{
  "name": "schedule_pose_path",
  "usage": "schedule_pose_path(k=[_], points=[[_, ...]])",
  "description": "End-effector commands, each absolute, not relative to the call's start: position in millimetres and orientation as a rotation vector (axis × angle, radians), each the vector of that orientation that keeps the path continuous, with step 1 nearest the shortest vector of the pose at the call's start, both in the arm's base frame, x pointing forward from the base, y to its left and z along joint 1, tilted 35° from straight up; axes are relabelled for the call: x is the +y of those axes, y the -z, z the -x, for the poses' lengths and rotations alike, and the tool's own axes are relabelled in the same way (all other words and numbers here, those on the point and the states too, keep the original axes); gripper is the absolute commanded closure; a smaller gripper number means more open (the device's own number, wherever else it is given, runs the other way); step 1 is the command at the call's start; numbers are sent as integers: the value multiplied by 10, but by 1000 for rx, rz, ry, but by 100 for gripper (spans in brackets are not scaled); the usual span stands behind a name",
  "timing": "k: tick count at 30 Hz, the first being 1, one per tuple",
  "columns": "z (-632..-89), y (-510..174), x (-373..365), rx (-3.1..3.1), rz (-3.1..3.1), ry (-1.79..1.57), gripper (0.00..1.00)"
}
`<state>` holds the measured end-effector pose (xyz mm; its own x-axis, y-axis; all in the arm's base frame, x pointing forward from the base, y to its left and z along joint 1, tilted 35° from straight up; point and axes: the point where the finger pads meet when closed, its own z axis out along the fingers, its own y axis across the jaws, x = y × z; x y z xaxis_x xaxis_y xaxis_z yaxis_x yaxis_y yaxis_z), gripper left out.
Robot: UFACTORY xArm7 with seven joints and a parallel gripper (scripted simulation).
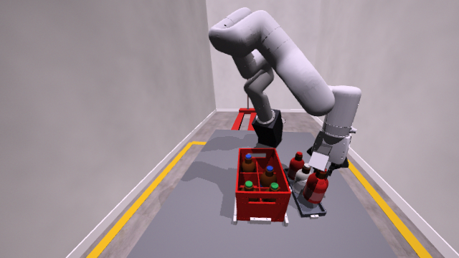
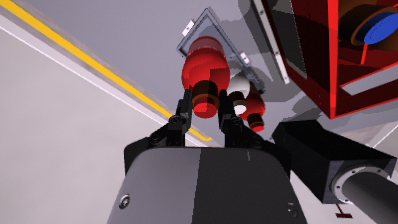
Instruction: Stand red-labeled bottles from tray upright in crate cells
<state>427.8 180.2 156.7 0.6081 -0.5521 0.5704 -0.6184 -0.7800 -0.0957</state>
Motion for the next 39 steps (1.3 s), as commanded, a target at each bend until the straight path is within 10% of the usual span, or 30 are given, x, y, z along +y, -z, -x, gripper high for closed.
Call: schedule_pose_path(k=[1,39], points=[[-4268,-1600,1825,-991,-2719,-909,100],[-4174,-1753,1880,-991,-2719,-909,100]])
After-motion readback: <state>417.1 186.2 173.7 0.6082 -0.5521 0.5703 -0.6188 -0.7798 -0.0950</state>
